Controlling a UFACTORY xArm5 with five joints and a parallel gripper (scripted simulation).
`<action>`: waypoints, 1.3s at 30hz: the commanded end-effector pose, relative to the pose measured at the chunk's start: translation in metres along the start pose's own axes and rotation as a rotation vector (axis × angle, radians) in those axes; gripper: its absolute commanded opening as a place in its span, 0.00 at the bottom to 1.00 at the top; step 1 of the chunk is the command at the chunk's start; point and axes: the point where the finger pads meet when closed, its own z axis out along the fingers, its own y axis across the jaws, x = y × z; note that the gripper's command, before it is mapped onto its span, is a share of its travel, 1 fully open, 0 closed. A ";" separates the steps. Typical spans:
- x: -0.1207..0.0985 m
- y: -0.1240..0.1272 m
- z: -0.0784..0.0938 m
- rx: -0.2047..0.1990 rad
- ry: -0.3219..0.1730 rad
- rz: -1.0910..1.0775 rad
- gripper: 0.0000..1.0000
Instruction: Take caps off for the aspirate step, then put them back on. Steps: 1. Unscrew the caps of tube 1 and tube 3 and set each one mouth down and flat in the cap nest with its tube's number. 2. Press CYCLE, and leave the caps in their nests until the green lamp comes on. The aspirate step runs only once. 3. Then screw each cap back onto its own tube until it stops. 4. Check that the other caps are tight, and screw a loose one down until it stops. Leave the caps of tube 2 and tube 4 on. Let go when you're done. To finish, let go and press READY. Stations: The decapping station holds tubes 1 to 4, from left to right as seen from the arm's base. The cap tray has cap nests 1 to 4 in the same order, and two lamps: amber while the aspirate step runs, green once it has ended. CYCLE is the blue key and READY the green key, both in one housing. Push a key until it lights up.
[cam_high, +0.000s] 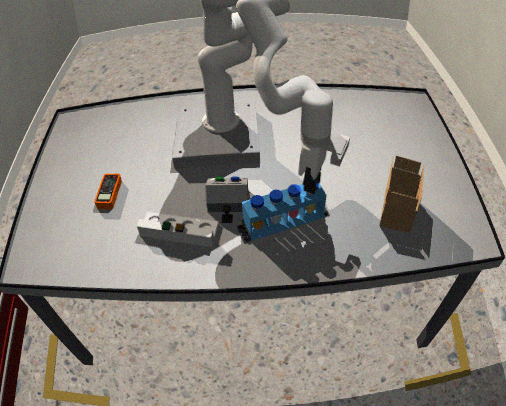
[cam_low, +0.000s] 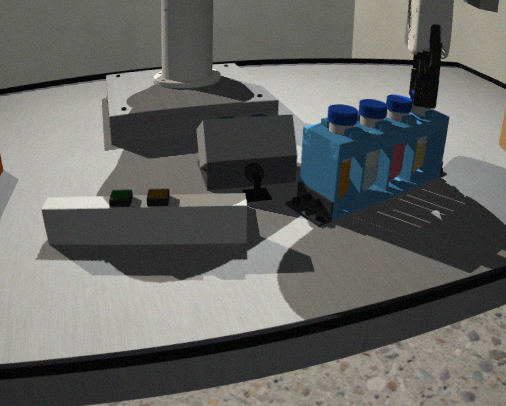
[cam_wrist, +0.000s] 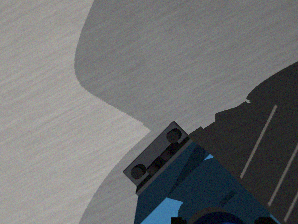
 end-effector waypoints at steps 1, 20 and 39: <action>0.001 0.001 -0.002 -0.002 0.004 0.003 0.00; 0.001 0.001 -0.002 -0.003 0.003 -0.509 0.00; 0.001 0.001 -0.002 -0.004 0.002 -1.252 0.00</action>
